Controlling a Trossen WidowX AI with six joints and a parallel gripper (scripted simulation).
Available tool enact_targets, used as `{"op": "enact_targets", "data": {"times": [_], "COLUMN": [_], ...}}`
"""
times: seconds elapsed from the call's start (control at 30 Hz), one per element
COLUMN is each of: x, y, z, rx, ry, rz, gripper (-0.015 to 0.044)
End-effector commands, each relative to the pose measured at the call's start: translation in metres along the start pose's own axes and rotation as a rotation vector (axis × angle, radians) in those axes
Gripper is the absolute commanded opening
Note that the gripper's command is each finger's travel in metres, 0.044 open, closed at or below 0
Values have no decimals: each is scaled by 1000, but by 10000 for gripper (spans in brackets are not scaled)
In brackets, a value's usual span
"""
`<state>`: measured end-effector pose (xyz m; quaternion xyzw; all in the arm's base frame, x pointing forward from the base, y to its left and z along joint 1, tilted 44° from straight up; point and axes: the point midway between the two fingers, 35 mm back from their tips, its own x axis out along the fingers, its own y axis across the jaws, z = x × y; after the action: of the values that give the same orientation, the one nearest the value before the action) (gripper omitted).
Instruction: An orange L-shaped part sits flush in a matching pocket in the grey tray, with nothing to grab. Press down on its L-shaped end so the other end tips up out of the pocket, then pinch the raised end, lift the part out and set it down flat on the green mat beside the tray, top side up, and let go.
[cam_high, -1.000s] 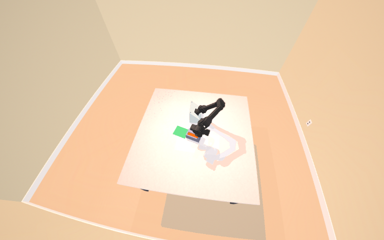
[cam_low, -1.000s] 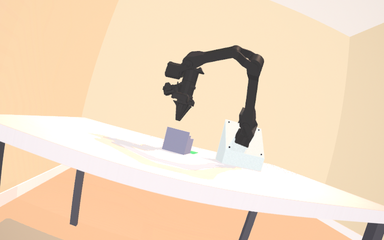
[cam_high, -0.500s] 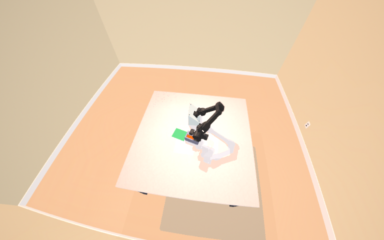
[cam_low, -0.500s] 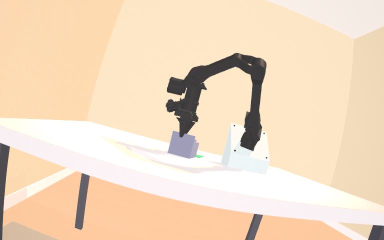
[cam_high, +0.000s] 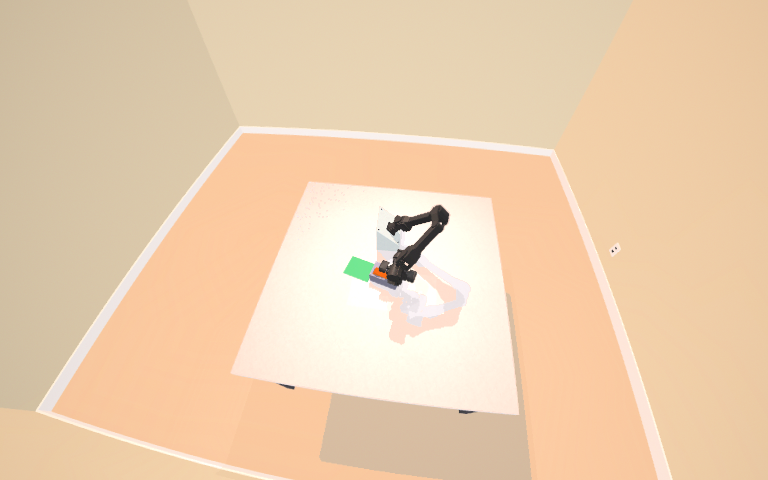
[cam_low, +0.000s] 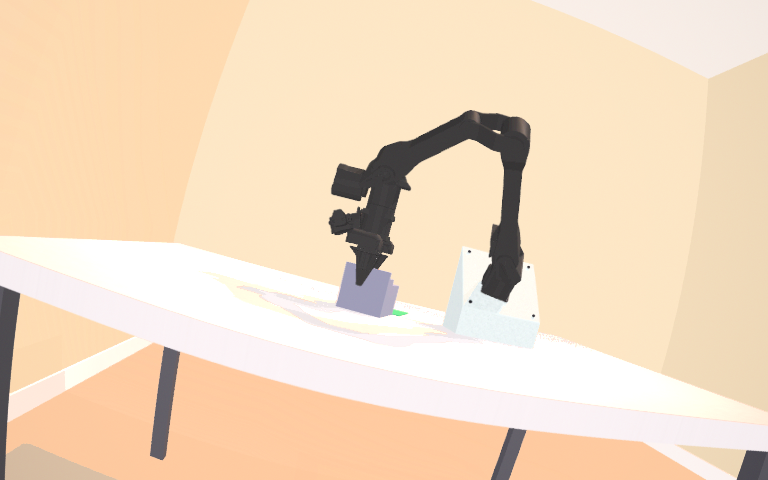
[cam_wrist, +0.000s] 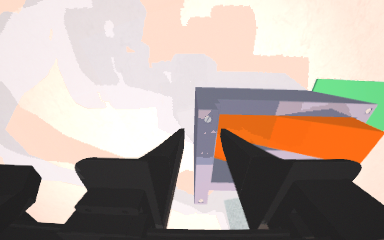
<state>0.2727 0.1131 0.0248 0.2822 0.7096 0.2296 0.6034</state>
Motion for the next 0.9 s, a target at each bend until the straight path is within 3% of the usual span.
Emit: {"op": "enact_targets", "data": {"times": [0.0, 0.87], "x": [10, 14], "y": [-2, 0], "z": [-3, -2], "rx": [13, 2], "ry": [13, 7], "rz": [1, 4], "gripper": [180, 180]}}
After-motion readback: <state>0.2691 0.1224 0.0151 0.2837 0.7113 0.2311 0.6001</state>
